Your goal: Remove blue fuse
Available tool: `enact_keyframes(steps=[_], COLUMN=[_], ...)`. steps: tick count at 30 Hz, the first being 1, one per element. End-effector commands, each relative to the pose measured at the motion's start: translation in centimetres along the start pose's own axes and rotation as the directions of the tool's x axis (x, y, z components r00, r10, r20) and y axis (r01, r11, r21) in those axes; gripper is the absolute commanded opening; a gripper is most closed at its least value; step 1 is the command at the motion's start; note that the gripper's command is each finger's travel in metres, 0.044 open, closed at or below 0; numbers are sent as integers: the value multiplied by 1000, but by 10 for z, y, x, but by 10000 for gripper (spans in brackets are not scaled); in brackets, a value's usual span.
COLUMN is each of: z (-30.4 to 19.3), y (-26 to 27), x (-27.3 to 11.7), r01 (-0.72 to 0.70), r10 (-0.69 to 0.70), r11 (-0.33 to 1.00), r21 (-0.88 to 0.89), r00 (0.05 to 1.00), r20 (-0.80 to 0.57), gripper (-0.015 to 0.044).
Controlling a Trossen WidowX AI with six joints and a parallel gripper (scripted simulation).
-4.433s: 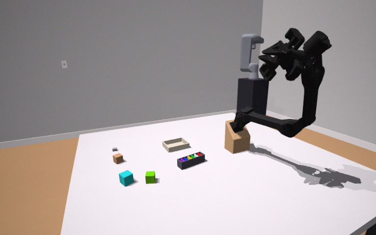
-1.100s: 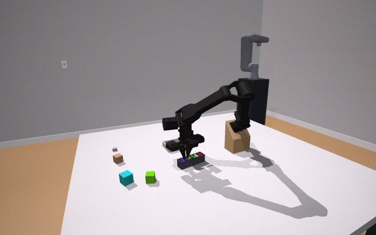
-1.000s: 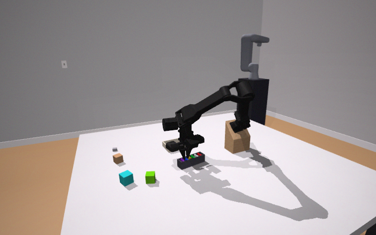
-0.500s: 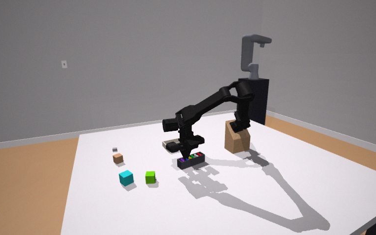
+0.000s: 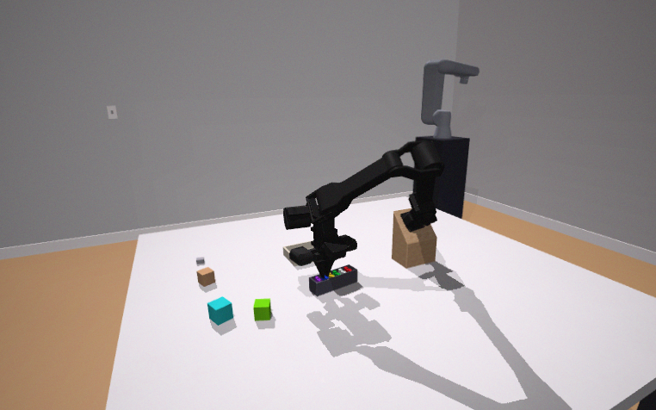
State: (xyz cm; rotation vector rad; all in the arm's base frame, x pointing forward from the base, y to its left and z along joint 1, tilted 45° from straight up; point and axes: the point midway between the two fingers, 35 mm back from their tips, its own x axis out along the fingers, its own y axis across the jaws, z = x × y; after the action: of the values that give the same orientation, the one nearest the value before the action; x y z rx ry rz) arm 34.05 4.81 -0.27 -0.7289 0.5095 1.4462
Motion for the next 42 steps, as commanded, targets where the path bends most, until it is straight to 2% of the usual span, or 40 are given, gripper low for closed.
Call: enact_keyframes(steps=[1, 42], z=[0, 0], y=[-1, -1], x=[-3, -23], r01=[1, 1], r10=[-1, -1], r11=[1000, 1000], r21=[-4, -1], r00=[1000, 1000], r20=[-1, 0], gripper=[0, 0])
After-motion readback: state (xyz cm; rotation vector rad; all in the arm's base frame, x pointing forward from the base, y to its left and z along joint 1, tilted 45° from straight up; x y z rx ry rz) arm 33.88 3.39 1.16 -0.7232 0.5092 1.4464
